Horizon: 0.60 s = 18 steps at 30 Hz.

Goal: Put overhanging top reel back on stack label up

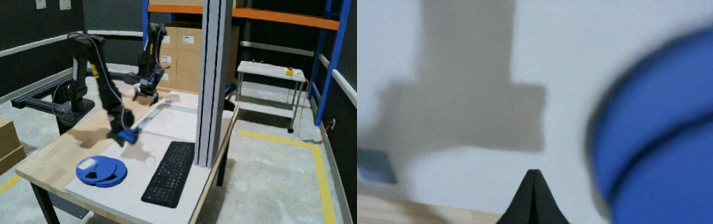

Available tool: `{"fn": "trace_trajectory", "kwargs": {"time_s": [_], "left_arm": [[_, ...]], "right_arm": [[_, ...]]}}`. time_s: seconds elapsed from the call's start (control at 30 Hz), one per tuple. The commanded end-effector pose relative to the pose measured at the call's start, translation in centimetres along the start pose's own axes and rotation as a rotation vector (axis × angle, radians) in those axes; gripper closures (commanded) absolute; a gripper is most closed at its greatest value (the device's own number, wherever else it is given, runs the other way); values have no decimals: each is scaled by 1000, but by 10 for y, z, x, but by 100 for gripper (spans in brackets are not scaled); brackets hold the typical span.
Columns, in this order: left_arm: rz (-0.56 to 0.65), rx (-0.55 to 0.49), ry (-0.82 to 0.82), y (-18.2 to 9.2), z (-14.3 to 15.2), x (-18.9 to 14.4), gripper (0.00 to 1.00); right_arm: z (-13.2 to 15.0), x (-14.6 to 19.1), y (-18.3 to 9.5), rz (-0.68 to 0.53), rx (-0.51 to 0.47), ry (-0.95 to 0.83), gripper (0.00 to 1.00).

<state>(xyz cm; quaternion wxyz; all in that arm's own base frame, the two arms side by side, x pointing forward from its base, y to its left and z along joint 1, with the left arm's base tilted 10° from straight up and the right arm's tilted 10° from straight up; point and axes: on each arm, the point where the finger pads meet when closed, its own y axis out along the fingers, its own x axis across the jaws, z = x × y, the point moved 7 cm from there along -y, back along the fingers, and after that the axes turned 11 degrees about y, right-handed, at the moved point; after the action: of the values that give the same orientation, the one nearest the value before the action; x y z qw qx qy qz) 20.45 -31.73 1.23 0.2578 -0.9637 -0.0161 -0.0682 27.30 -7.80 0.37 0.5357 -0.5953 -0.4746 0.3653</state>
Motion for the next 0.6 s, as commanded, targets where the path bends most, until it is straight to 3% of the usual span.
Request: {"fn": "trace_trajectory", "kwargs": {"time_s": [0.0,0.17,0.23,0.57], "left_arm": [[152,47,55,39,-19,-6,0],[248,15,147,81,-56,-5,0],[248,15,147,81,-56,-5,0],[376,-36,277,144,-114,-2,0]], "right_arm": [[9,-37,-18,-94,8,152,100],[30,-102,-32,-142,-30,444,100],[30,-102,-32,-142,-30,444,100],[92,-181,-56,-202,-134,870,100]]}}
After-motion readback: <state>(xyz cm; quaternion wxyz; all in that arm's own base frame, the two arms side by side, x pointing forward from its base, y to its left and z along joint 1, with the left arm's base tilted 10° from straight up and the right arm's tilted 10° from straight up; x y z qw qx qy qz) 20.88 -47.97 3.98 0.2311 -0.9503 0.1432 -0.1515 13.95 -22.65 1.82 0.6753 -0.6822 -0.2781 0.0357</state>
